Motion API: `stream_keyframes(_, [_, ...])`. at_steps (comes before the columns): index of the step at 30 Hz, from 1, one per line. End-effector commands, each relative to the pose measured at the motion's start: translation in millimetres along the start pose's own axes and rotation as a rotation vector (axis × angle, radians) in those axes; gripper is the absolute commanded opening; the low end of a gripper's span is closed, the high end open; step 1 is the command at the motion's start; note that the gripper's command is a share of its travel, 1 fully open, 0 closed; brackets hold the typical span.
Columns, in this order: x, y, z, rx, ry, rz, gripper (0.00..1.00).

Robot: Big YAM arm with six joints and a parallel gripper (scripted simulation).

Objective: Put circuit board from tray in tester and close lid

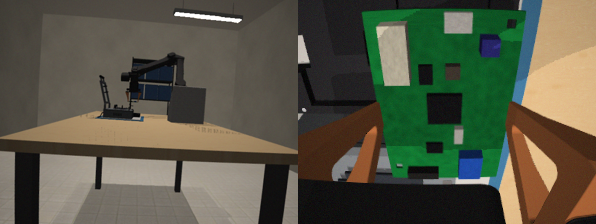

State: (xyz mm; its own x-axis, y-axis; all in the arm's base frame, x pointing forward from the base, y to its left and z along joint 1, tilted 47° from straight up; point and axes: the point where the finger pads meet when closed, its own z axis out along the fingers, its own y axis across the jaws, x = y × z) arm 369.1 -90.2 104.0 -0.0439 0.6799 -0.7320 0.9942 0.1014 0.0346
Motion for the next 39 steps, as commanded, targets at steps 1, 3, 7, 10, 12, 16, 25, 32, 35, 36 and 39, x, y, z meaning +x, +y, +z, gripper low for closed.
stream_keyframes(1, [-8.6,18.8,-23.5,-0.055,-0.003,0.044,0.72])
stream_keyframes(3, [-8.1,18.8,-24.0,-0.053,-0.002,0.043,0.72])
stream_keyframes(7, [-6.1,18.0,-22.5,-0.050,-0.002,0.039,0.72])
stream_keyframes(10, [-4.2,17.2,-20.8,-0.046,-0.002,0.035,0.72])
stream_keyframes(12, [-3.4,16.9,-20.0,-0.045,-0.002,0.034,0.72])
stream_keyframes(16, [-2.3,16.5,-19.1,-0.043,-0.003,0.030,0.72])
stream_keyframes(25, [-1.6,16.1,-18.4,-0.041,-0.003,0.027,0.72])
stream_keyframes(32, [-1.6,16.0,-18.4,-0.041,-0.003,0.026,0.72])
stream_keyframes(35, [-1.6,16.0,-18.4,-0.042,-0.003,0.026,0.72])
stream_keyframes(36, [-1.6,16.0,-18.4,-0.042,-0.003,0.026,0.72])
stream_keyframes(39, [-1.7,16.0,-18.4,-0.042,-0.003,0.026,0.72])
